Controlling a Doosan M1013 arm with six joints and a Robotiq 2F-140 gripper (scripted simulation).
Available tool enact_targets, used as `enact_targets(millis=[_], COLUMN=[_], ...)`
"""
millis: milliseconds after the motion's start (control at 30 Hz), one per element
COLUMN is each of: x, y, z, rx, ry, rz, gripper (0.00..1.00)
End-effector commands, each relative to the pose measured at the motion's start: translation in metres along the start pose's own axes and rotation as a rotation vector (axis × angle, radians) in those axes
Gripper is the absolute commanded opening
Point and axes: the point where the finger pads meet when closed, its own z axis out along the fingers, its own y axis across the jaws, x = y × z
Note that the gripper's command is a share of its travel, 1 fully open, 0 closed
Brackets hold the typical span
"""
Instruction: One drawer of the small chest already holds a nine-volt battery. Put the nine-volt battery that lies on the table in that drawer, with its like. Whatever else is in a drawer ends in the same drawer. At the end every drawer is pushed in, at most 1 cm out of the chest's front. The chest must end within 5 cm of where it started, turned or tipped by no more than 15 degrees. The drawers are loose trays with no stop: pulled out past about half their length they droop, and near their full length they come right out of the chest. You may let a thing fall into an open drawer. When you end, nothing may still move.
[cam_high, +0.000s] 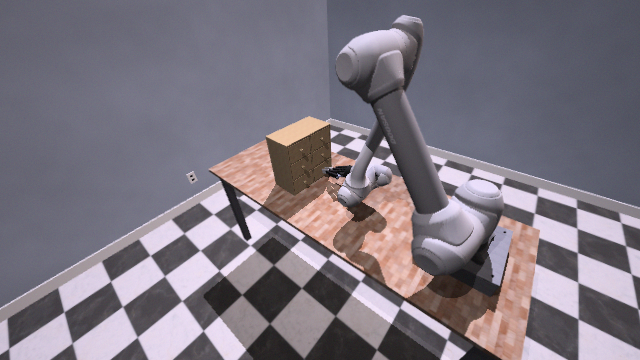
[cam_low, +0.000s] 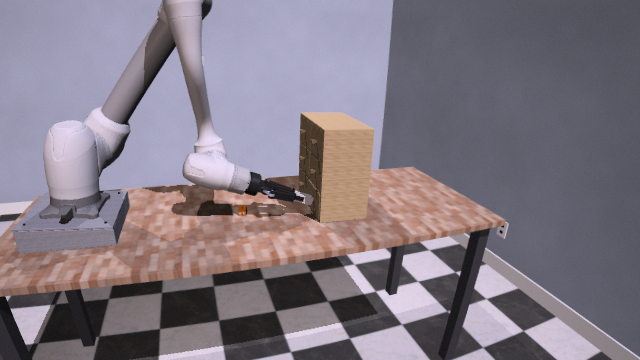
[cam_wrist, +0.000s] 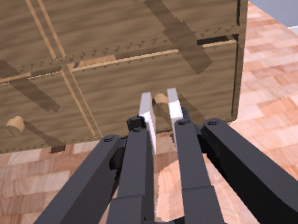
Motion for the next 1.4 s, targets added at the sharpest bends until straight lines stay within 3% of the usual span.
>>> enact_targets(millis=[0,1367], x=[-0.001,-0.016], y=[0.000,0.000], z=[-0.002,-0.045], rx=[0.000,0.000], ry=[0.000,0.000], rz=[0.000,0.000], gripper=[0.08,0.08])
